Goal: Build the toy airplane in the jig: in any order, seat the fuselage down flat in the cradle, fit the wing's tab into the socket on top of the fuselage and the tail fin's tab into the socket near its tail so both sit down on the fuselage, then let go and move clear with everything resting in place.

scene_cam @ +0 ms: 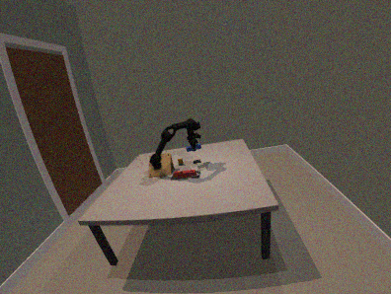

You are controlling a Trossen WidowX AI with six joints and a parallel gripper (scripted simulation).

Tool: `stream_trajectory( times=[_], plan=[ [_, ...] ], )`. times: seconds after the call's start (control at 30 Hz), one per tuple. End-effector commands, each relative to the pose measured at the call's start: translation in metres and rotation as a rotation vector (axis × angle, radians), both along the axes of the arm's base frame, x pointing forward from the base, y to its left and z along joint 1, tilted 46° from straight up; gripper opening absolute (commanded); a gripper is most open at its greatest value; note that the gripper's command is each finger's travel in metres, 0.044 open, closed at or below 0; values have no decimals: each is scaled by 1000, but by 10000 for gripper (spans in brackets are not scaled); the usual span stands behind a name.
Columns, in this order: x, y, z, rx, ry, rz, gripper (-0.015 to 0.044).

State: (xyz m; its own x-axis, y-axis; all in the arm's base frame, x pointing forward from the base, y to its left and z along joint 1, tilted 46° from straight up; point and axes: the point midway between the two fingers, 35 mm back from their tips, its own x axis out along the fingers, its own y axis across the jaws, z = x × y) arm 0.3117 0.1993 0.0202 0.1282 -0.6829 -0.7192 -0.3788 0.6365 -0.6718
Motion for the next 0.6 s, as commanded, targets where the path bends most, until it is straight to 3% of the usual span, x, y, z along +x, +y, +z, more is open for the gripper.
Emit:
stream_trajectory(
  times=[0.0, 0.57],
  plan=[
    [1, -9, 9, -6, 33, 40, 0],
    [1, -51, 45, -33, 202, 219, 0]
  ],
)
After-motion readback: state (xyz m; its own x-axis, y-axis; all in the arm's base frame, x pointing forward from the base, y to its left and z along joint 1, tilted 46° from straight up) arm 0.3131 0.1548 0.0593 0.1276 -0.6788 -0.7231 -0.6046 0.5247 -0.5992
